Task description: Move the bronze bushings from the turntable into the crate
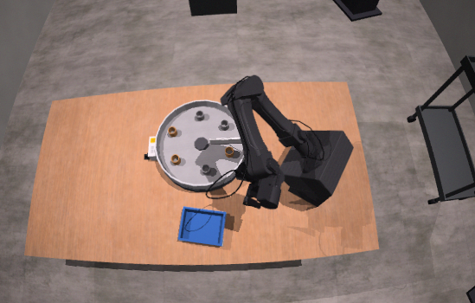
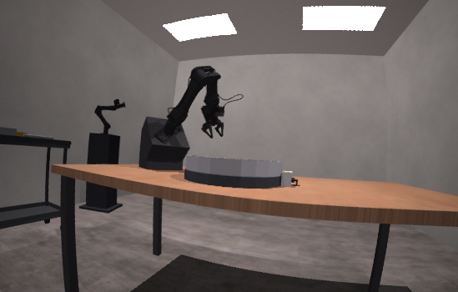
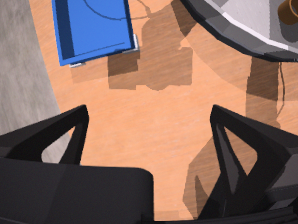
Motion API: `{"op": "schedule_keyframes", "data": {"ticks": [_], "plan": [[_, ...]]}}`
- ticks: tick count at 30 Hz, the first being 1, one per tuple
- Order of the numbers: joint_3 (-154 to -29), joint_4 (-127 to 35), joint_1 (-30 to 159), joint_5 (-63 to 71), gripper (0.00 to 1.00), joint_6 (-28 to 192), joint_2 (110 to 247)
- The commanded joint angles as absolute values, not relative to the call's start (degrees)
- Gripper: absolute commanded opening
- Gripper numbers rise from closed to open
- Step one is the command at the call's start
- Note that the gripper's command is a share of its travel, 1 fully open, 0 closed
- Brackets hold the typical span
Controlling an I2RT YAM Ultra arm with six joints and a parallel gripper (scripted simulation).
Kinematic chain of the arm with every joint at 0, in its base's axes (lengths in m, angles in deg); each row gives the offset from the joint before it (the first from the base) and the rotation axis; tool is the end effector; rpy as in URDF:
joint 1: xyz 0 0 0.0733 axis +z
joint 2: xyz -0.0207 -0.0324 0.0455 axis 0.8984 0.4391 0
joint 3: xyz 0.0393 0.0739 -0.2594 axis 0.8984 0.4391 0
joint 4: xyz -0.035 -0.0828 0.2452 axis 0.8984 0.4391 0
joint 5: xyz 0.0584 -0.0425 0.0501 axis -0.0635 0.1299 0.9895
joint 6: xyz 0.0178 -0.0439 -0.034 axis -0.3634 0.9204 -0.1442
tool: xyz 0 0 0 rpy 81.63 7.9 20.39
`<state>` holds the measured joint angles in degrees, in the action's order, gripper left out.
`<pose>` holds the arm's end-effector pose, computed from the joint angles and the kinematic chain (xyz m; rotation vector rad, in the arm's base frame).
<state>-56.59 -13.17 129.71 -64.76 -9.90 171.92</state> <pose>0.1264 0.1874 0.1392 0.3857 1.9085 -0.3315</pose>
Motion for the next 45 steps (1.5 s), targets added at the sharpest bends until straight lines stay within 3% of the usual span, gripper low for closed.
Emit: {"op": "schedule_keyframes", "data": {"ticks": [1, 27, 45], "plan": [[-57.24, -12.89, 129.40, -64.60, 1.00, -9.58, 171.01], [-75.75, 11.26, 79.68, -35.51, 1.00, 22.84, 131.21], [-78.02, 13.53, 75.26, -31.71, 1.00, 26.75, 129.44]]}}
